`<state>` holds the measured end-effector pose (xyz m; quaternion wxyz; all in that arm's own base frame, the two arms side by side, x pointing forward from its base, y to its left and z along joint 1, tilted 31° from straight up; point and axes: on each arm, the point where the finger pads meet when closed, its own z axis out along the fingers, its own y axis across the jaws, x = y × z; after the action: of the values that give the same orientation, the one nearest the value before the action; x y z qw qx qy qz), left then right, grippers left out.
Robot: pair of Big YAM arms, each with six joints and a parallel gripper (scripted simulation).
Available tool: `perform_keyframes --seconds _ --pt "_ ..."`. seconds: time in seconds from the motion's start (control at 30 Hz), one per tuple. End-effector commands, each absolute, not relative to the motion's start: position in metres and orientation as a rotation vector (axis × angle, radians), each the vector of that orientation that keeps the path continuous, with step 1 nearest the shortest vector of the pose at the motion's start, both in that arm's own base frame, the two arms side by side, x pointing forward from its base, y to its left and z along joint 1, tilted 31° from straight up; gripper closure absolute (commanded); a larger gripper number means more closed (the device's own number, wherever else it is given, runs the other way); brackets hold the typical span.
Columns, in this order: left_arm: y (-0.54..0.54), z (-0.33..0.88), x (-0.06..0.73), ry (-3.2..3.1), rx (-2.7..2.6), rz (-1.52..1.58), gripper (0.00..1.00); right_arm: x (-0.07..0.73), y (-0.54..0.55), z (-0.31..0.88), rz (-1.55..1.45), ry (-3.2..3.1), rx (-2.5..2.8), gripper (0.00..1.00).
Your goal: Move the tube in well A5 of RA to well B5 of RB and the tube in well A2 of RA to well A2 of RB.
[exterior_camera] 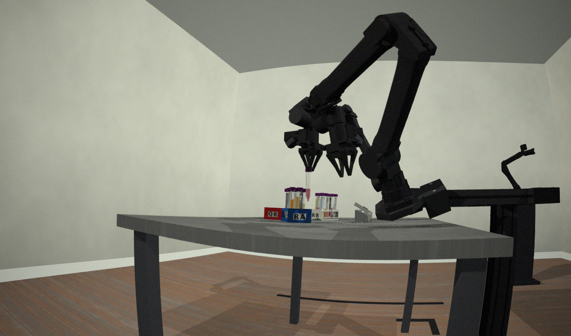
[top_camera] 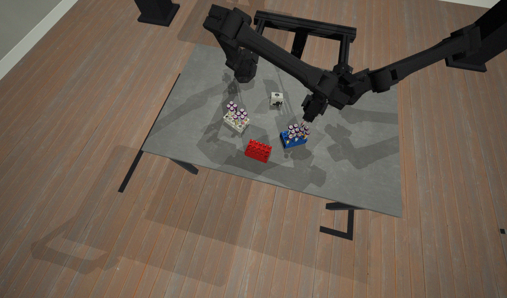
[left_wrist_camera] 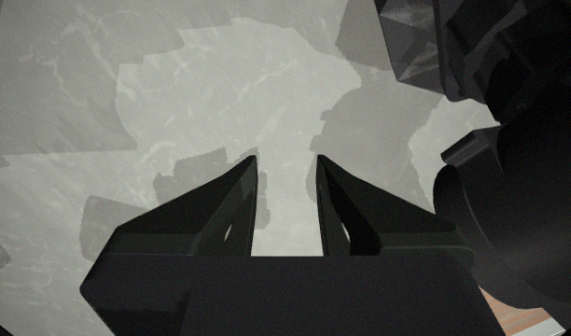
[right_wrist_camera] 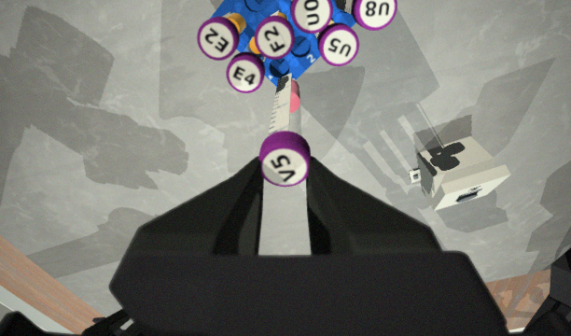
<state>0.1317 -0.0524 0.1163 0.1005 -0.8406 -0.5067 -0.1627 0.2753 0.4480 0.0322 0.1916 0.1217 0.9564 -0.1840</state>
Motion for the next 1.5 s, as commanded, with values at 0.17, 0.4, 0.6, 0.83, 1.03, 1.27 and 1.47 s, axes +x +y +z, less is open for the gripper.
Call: perform_keyframes --seconds 0.17,0.4,0.6,0.83,1.03,1.27,1.47 --pt "-0.059 0.125 0.137 -1.516 -2.502 -0.492 0.7 0.281 0.464 0.042 -0.469 2.683 0.346 1.0" --pt "-0.059 0.125 0.137 -1.516 -2.502 -0.492 0.7 0.286 0.469 0.041 -0.48 2.686 0.338 1.0" --pt "-0.059 0.125 0.137 -1.516 -2.502 -0.492 0.7 0.289 0.47 0.04 -0.481 2.685 0.346 1.0" --pt "-0.059 0.125 0.137 -1.516 -2.502 -0.492 0.7 0.295 0.472 0.038 -0.465 2.683 0.358 1.0" --pt "-0.059 0.125 0.137 -1.516 -2.502 -0.492 0.7 0.291 0.459 0.026 -0.507 2.686 0.349 1.0" --pt "-0.059 0.125 0.137 -1.516 -2.502 -0.492 0.7 0.288 0.451 0.02 -0.526 2.687 0.344 1.0" --pt "-0.059 0.125 0.137 -1.516 -2.502 -0.492 0.7 0.289 0.451 0.031 -0.493 2.685 0.352 1.0"
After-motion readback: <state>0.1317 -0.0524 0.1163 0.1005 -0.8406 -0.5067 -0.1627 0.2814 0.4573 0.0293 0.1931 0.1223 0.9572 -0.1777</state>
